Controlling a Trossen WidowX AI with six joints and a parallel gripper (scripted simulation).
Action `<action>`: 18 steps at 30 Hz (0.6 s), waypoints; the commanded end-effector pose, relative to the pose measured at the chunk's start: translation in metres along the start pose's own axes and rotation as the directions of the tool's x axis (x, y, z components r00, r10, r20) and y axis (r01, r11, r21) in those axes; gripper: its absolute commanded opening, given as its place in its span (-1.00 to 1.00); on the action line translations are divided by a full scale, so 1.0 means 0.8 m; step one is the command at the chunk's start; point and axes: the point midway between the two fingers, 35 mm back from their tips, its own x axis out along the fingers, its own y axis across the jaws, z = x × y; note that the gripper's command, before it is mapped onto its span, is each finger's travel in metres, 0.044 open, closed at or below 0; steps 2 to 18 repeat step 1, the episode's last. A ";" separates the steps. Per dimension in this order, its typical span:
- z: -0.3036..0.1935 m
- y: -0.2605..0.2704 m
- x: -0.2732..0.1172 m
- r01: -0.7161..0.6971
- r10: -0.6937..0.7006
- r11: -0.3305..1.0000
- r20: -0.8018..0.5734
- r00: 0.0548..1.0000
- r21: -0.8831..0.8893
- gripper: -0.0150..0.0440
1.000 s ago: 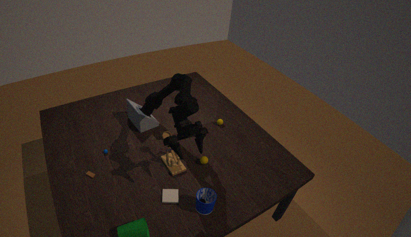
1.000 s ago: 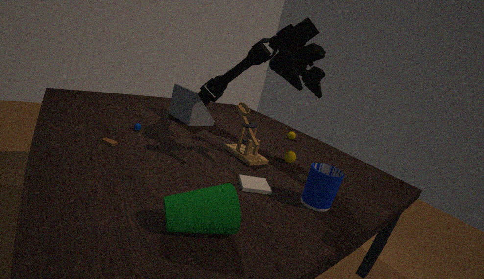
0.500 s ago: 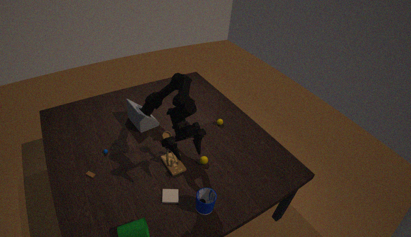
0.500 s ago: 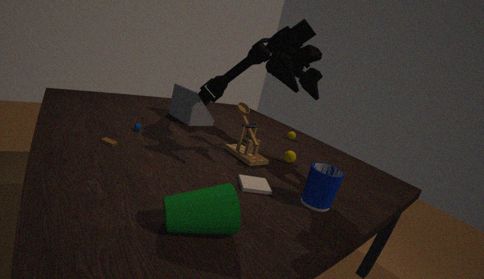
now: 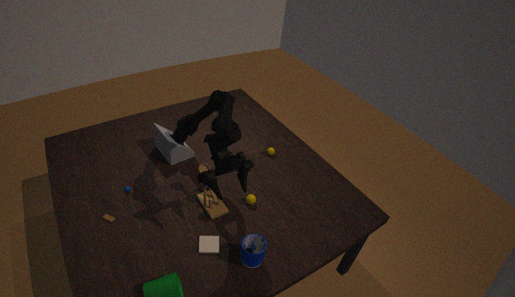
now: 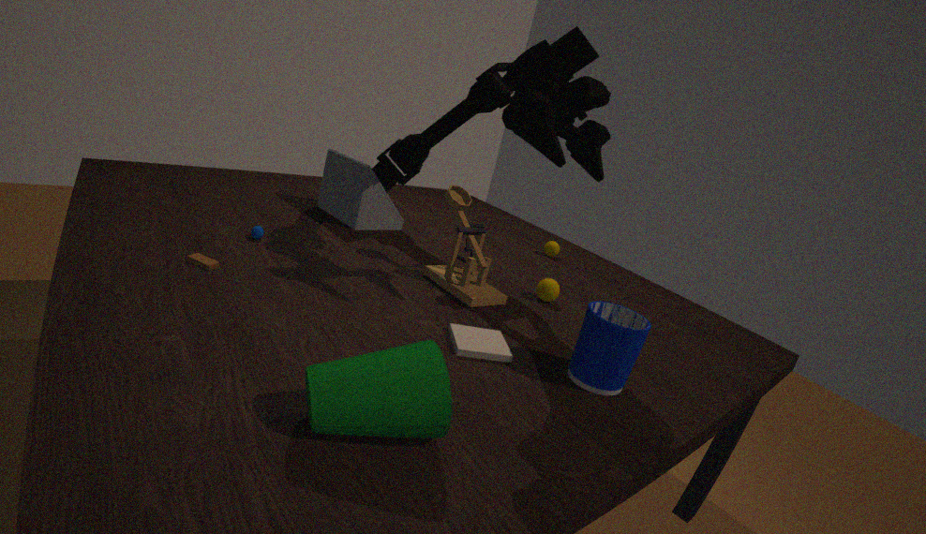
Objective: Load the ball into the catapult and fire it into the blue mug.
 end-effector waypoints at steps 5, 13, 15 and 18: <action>0.000 0.000 0.000 0.000 0.000 1.000 -0.001 1.000 0.000 1.00; 0.000 0.000 0.000 0.000 0.000 1.000 -0.001 1.000 0.000 1.00; 0.000 0.000 0.000 0.000 0.000 1.000 -0.001 1.000 0.000 1.00; 0.000 0.000 0.000 0.000 0.000 1.000 -0.001 1.000 0.000 1.00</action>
